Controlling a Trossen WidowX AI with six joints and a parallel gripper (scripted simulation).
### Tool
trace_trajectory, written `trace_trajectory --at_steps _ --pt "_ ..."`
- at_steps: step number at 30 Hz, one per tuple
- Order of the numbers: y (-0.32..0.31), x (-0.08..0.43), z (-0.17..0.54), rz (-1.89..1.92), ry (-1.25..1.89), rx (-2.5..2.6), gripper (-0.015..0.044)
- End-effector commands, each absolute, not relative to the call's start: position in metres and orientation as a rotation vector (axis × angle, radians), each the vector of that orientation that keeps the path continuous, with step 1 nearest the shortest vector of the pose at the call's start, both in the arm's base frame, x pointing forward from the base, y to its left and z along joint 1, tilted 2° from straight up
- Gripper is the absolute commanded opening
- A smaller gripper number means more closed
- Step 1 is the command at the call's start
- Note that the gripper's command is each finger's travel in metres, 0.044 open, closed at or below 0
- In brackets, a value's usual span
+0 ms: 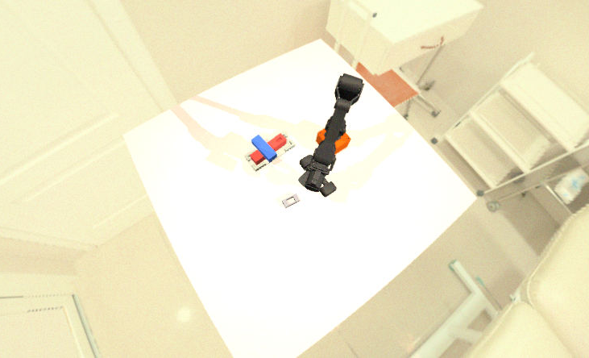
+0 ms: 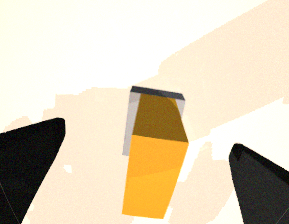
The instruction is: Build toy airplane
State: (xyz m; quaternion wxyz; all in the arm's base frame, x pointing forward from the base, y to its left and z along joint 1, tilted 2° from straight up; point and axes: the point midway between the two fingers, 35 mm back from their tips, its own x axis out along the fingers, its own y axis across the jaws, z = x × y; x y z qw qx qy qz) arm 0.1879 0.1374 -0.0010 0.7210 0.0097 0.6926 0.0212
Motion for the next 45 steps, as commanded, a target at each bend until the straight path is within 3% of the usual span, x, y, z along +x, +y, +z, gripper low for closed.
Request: trace_trajectory --at_steps 1,15,22,45 --pt "0.137 0.187 -0.006 0.041 1.535 0.022 0.0414" --pt "0.137 0.187 -0.006 0.041 1.535 0.022 0.0046" --pt "0.137 0.187 -0.006 0.041 1.535 0.022 0.0" --pt "0.14 0.193 0.049 0.038 1.537 0.019 0.0"
